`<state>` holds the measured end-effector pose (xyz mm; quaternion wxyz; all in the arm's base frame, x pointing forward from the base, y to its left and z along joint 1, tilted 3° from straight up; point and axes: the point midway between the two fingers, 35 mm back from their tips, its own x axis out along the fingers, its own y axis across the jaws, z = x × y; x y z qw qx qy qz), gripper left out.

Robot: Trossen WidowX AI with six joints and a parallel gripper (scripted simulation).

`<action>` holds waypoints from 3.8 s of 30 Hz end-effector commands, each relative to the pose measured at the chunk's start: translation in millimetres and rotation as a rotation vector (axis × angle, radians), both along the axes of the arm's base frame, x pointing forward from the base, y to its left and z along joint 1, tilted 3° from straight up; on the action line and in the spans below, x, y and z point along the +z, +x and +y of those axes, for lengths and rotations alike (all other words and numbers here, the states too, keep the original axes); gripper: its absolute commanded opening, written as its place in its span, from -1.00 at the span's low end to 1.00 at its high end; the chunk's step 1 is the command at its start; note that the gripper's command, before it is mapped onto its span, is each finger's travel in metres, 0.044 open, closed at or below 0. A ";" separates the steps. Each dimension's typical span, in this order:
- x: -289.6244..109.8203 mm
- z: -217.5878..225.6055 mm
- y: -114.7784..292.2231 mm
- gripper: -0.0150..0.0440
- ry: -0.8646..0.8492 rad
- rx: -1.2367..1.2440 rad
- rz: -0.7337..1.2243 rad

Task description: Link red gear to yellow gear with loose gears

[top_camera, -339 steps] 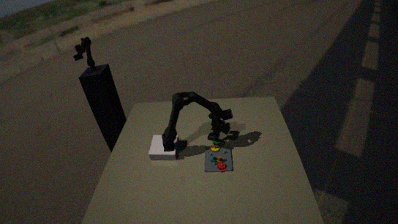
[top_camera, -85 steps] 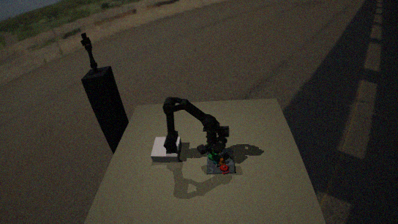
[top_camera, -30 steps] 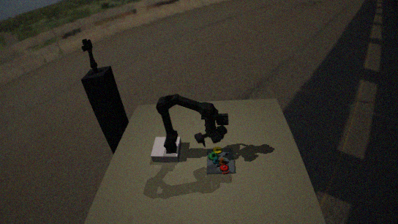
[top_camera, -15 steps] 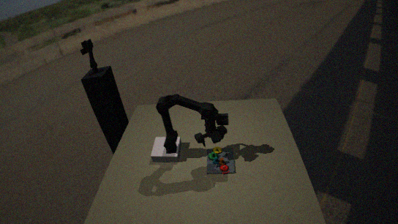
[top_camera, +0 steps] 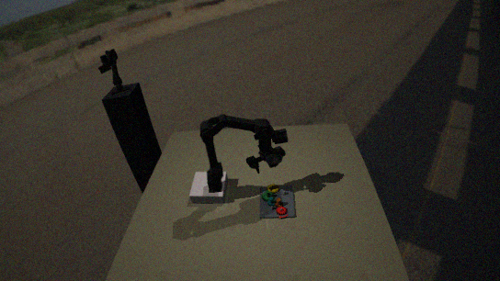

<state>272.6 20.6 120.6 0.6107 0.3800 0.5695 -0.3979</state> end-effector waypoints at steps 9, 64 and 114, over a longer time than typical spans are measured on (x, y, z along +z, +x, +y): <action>18.5 161.7 -24.9 1.00 0.017 -0.042 -0.003; 22.8 207.9 -52.2 1.00 0.020 -0.059 -0.002; 22.8 207.9 -52.2 1.00 0.020 -0.059 -0.002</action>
